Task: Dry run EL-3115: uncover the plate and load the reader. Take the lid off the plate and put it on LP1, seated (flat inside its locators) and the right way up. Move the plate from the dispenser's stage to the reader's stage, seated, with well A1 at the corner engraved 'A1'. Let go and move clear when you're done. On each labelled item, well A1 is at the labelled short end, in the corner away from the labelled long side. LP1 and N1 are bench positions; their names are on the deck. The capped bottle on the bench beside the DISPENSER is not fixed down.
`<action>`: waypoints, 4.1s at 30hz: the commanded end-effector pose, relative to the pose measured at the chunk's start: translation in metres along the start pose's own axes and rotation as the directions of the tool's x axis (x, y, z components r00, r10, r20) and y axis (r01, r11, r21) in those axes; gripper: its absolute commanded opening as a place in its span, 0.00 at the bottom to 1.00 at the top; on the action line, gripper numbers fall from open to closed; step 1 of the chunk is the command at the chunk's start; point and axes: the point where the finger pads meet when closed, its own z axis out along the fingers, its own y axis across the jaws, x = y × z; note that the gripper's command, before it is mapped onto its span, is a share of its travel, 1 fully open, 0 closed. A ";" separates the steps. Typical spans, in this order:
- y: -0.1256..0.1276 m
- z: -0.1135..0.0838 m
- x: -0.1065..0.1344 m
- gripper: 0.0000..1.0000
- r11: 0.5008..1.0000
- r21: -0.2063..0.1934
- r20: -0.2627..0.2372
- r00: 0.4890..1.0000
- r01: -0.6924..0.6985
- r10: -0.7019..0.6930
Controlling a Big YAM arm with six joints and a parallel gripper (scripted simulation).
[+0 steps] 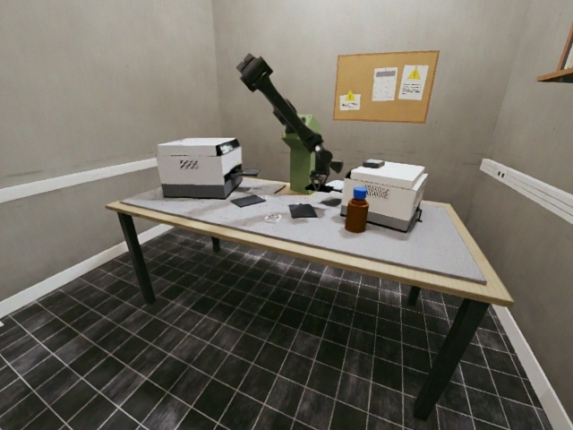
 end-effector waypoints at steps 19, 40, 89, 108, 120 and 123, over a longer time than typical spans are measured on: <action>-0.023 0.000 0.016 0.85 0.965 0.000 -0.002 0.965 -0.263 0.263; -0.037 -0.003 0.019 0.85 0.885 0.010 0.027 0.885 -0.465 0.465; -0.071 -0.008 0.057 0.85 0.607 0.017 0.039 0.607 -0.794 0.793; -0.081 -0.004 0.058 0.85 0.611 0.022 0.044 0.612 -0.791 0.790; -0.068 -0.001 0.066 0.85 0.607 0.022 0.020 0.607 -0.795 0.794; -0.067 0.000 0.068 0.85 0.603 0.022 0.016 0.604 -0.797 0.797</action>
